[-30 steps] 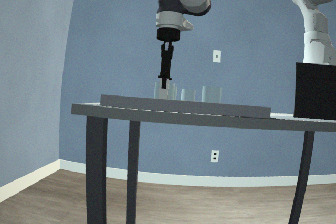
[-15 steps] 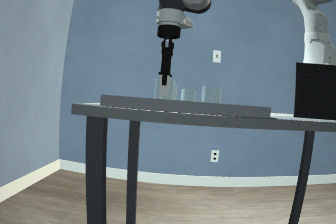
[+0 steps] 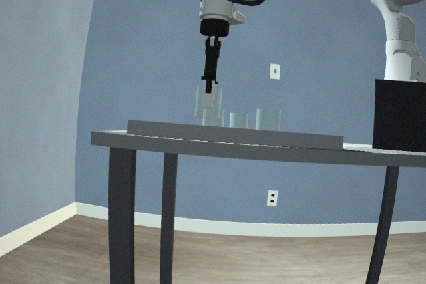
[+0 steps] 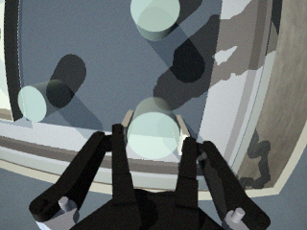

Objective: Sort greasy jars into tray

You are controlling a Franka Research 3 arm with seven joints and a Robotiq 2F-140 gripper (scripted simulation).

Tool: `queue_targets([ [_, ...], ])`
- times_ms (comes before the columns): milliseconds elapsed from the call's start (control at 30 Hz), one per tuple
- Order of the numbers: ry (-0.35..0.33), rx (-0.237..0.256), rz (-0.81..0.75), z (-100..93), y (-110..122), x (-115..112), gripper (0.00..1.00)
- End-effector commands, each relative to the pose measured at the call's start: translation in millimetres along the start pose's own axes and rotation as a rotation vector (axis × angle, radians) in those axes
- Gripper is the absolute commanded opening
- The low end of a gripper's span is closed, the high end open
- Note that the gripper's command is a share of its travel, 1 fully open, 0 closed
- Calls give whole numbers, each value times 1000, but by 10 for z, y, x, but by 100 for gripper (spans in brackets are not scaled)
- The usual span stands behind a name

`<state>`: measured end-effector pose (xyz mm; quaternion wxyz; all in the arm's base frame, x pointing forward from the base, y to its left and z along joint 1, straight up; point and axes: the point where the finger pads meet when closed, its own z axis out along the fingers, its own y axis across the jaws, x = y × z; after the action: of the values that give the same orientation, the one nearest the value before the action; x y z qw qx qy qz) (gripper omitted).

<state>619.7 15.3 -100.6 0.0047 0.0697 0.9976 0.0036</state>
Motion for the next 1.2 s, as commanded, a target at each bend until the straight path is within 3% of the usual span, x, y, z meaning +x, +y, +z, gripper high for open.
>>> queue_targets([
  [0, 5, 1, 4, -103, 0, 12, 0],
  [1167, 5, 1, 4, -928, 1, 7, 0],
])
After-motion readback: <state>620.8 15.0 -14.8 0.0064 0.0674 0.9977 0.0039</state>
